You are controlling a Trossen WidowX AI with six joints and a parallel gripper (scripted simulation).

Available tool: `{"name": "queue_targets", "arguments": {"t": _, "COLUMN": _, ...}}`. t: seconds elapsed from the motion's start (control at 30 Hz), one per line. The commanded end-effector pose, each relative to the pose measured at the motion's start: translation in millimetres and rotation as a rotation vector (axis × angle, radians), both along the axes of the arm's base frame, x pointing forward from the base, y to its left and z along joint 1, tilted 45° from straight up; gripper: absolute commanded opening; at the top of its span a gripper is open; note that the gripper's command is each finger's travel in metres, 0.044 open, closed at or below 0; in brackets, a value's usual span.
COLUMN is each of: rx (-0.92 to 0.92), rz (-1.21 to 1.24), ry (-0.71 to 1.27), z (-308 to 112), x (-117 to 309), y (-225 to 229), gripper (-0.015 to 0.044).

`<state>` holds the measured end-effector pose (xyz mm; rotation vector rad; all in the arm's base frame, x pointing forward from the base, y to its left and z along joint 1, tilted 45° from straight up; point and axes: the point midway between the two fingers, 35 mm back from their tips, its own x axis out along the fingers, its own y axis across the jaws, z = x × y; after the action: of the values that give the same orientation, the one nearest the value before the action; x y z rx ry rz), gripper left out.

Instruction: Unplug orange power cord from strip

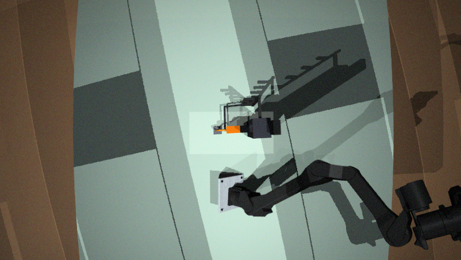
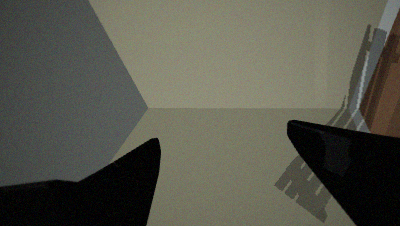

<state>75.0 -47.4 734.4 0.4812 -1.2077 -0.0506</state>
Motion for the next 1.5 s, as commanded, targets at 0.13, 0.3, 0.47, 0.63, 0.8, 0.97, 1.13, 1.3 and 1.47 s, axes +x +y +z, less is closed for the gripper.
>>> {"name": "queue_targets", "arguments": {"t": 0.13, "rx": -0.016, "rz": -0.007, "ry": -0.076, "z": 5, "x": -25, "y": 4, "gripper": 0.0269}}
{"name": "queue_targets", "arguments": {"t": 0.3, "rx": -0.078, "rz": -0.023, "ry": -0.247, "z": 12, "x": -82, "y": 24, "gripper": 0.0160}}
{"name": "queue_targets", "arguments": {"t": 0.47, "rx": -0.147, "rz": -0.111, "ry": -0.369, "z": 10, "x": -129, "y": 48, "gripper": 0.0160}}
{"name": "queue_targets", "arguments": {"t": 0.63, "rx": -0.234, "rz": -0.110, "ry": -0.492, "z": 6, "x": -170, "y": 79, "gripper": 0.0160}}
{"name": "queue_targets", "arguments": {"t": 0.8, "rx": -0.356, "rz": -0.124, "ry": -0.634, "z": -7, "x": -213, "y": 125, "gripper": 0.0160}}
{"name": "queue_targets", "arguments": {"t": 0.97, "rx": -0.509, "rz": -0.133, "ry": -0.758, "z": -28, "x": -246, "y": 181, "gripper": 0.0160}}
{"name": "queue_targets", "arguments": {"t": 1.13, "rx": -0.685, "rz": -0.154, "ry": -0.807, "z": -53, "x": -259, "y": 240, "gripper": 0.0160}}
{"name": "queue_targets", "arguments": {"t": 1.3, "rx": -0.821, "rz": -0.167, "ry": -0.827, "z": -74, "x": -260, "y": 283, "gripper": 0.0160}}
{"name": "queue_targets", "arguments": {"t": 1.47, "rx": -1.021, "rz": -0.181, "ry": -0.895, "z": -114, "x": -261, "y": 337, "gripper": 0.0160}}
